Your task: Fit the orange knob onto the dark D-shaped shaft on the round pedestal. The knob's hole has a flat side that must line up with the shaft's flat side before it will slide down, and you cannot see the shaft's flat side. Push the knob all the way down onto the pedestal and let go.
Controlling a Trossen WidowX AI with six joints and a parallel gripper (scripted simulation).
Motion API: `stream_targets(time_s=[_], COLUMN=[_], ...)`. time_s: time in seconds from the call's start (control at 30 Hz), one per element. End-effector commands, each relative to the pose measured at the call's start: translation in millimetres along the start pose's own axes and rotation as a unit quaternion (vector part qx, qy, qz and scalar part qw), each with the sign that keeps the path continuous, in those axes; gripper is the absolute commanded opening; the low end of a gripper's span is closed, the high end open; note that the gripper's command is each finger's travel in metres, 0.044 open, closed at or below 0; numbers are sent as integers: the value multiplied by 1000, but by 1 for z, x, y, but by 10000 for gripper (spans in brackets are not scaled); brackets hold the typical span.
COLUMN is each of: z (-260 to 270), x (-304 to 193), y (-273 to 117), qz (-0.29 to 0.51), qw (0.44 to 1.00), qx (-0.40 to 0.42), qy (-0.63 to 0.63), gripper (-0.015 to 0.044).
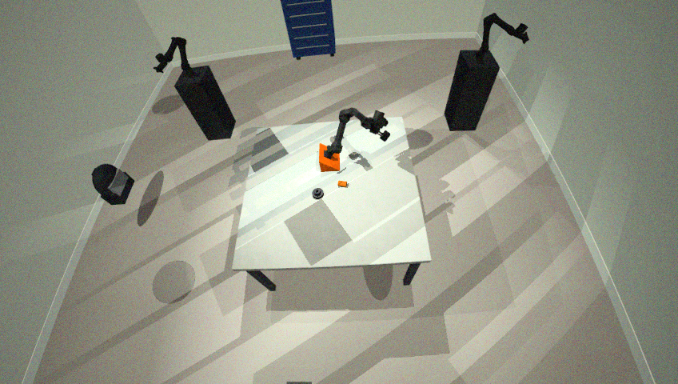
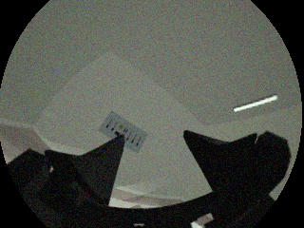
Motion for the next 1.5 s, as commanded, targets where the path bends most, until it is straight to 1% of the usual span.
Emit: stream_targets(time_s=[0.0, 0.03, 0.13, 0.2, 0.3, 0.43, 0.53, 0.63, 0.73, 0.8, 0.87, 0.93, 0.97, 1.03, 1.07, 1.37, 1.47], z=[3, 10, 48, 59, 79, 101, 109, 109, 102, 96, 89, 83, 81, 79, 79, 80, 90], x=[-3, -11, -64, -86, -134, -209, -265, -315, -354, -373, -385, -389, -389, -395, -396, -397, -404], y=[1, 4, 18, 20, 22, 14, -2, -29, -67, -95, -124, -151, -159, -158, -158, -157, -165], qz=[3, 14, 88, 121, 202, 354, 480, 608, 722, 784, 825, 841, 839, 837, 837, 837, 837], qw=[1000, 1000, 992, 986, 967, 911, 844, 747, 618, 509, 383, 242, 193, 168, 164, 164, 164], qx=[5, 18, 90, 113, 154, 186, 176, 131, 46, -34, -130, -237, -273, -292, -295, -295, -295], qy=[0, -1, 5, 11, 31, 99, 162, 235, 308, 355, 394, 422, 428, 431, 431, 431, 431], gripper=[426, 440, 440, 440, 440, 440, 440, 440, 440, 440, 440, 440, 440, 440, 440, 440, 440])
Point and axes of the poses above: the point midway between the two fingers, 35 mm back from their tips, its own y axis out along the fingers, its own z axis across the jaws, x = y × z, the point moved 4 cm from there along -y, back along the fingers, and after that the axes turned 13 degrees about -y, right-handed, at the moved point
